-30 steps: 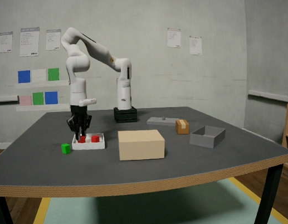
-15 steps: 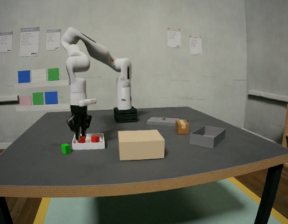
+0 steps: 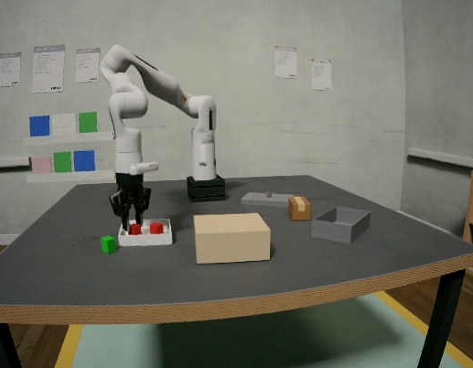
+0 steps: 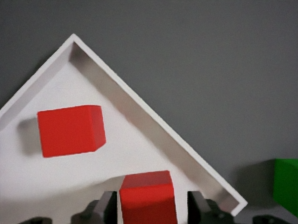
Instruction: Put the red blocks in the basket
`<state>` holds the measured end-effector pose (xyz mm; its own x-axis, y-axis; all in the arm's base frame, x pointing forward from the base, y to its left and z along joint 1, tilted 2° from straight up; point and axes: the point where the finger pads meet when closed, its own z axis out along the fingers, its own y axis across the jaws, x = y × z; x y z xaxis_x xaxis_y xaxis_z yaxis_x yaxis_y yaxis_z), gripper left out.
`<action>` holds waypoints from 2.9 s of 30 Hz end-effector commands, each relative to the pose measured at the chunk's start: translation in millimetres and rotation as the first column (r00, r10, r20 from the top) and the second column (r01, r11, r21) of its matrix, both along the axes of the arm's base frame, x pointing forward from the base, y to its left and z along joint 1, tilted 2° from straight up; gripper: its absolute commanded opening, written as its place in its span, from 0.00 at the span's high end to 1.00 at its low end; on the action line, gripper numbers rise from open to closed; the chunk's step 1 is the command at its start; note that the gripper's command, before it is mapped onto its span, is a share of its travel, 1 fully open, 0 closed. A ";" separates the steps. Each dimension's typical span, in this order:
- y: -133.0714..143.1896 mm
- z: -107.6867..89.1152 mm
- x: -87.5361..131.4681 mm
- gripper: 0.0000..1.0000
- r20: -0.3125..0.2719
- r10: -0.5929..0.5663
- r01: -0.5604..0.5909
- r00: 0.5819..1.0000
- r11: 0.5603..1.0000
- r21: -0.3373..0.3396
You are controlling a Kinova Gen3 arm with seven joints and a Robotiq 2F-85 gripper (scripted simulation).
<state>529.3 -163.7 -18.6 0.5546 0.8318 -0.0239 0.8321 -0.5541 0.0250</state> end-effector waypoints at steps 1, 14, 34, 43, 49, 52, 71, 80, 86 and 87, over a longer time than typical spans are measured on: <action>-0.2 1.1 0.7 0.49 0.002 0.000 0.000 1.000 1.000 -0.001; -0.2 1.1 0.7 0.49 0.002 0.000 0.000 1.000 1.000 -0.001; -0.1 2.4 0.7 0.49 0.002 0.000 0.000 1.000 1.000 -0.001; 0.2 11.8 0.6 0.49 0.002 0.000 0.000 1.000 1.000 -0.001; 0.8 28.7 0.4 0.49 0.002 0.000 0.000 1.000 1.000 -0.001; 1.2 39.6 0.3 0.49 0.002 0.000 0.000 1.000 1.000 -0.001; 3.4 103.8 -0.3 0.49 0.002 0.000 0.000 1.000 1.000 -0.001; 4.1 125.6 -0.5 0.49 0.002 0.000 0.000 1.000 1.000 -0.001; 4.4 133.9 -0.6 0.49 0.002 0.000 0.000 1.000 1.000 -0.001; 4.4 134.6 -0.6 0.49 0.002 0.000 0.000 1.000 1.000 -0.001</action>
<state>528.3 -159.3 112.5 0.5546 0.8318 -0.0238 0.8321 -0.5541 0.0251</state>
